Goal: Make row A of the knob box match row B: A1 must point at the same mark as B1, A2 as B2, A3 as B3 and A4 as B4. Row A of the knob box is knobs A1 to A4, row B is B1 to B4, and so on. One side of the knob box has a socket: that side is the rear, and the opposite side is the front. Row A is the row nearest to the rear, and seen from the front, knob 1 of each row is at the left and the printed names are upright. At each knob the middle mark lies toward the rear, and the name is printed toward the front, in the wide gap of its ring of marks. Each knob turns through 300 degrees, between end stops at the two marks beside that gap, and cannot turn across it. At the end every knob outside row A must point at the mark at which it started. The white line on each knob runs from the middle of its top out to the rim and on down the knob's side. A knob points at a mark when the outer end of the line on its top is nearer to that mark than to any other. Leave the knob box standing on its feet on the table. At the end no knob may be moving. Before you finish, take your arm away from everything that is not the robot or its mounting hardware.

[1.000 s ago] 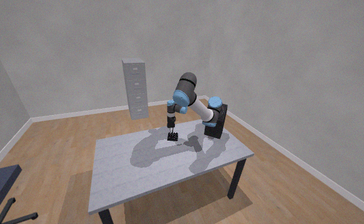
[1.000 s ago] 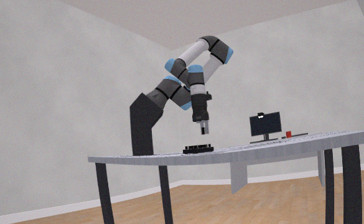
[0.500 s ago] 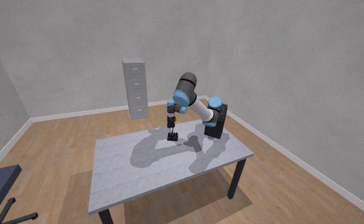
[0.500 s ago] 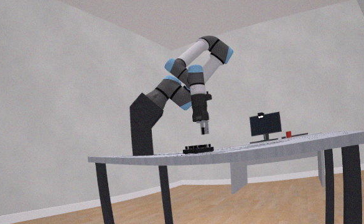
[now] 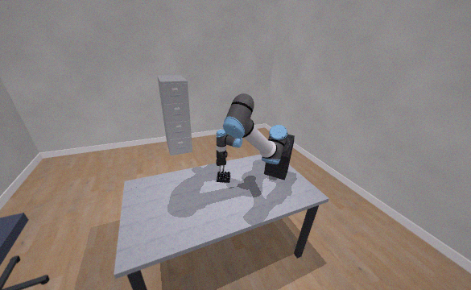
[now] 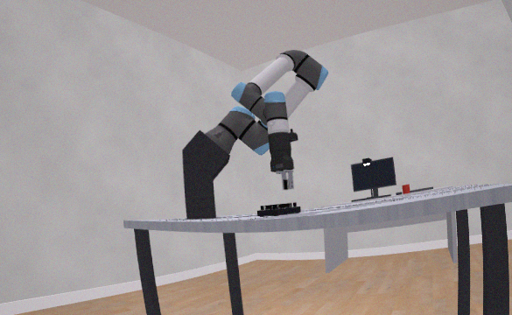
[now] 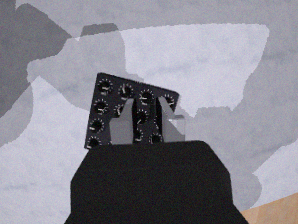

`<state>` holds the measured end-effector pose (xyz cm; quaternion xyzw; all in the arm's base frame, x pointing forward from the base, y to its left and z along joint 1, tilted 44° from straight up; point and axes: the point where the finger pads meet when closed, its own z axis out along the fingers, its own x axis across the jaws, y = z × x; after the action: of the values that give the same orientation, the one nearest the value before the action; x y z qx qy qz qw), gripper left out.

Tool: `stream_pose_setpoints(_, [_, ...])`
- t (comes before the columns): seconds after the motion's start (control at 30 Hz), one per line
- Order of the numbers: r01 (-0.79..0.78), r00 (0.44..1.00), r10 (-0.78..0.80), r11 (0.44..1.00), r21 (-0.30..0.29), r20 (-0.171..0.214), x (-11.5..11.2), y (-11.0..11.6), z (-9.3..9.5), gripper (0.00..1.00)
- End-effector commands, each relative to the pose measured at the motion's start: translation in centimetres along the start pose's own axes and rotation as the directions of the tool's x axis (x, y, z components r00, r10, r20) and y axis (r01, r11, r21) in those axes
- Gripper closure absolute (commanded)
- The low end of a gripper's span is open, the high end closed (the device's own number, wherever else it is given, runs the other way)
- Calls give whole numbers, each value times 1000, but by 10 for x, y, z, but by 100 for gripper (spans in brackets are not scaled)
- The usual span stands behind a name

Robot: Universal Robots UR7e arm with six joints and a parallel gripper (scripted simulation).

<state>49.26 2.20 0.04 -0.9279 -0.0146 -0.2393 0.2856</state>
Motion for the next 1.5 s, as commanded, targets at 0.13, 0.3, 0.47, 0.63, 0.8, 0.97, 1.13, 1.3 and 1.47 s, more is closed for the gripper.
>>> stream_pose_setpoints(0.13, [3,1000,-3,1000,-2,0,2,0,8,54])
stream_pose_setpoints(0.3, [3,1000,-3,1000,-2,0,2,0,11,54])
stream_pose_setpoints(0.47, [4,1000,-4,1000,-2,-1,2,0,18,54])
stream_pose_setpoints(0.63, [4,1000,-4,1000,-2,-1,2,0,25,54])
stream_pose_setpoints(0.8, [3,1000,-3,1000,-2,-1,2,0,29,54])
stream_pose_setpoints(0.97, [4,1000,-4,1000,-2,-1,2,0,35,54])
stream_pose_setpoints(1.13, [4,1000,-4,1000,-2,-1,2,0,39,54])
stream_pose_setpoints(1.3, [3,1000,-3,1000,-2,0,2,0,41,54])
stream_pose_setpoints(1.47, [2,1000,-2,1000,-1,0,1,0,43,54])
